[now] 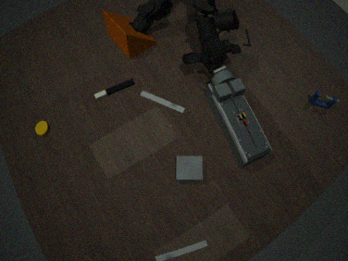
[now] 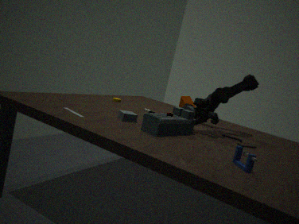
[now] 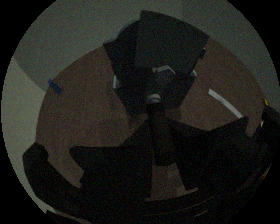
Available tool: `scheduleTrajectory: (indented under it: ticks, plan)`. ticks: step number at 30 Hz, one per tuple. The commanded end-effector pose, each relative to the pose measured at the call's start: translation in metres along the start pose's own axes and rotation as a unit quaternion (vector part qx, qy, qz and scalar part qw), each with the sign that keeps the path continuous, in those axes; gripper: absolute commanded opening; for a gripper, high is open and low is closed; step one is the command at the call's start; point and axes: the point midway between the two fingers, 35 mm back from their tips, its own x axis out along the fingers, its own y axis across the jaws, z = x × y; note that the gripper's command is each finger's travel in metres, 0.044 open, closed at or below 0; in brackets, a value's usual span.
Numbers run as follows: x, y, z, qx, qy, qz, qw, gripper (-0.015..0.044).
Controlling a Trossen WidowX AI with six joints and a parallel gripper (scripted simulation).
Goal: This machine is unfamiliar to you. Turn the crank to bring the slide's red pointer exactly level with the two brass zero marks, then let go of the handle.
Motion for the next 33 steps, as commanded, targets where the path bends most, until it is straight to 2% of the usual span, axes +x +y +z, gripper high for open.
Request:
scheduleTrajectory:
  ticks: [1,33]
  plan:
    - [-0.0021,0.0088,0.0018,-0.004,0.000,0.012,1.000,0.0000]
    - [-0.0069,0.0155,0.0055,-0.004,0.000,0.012,1.000,0.0000]
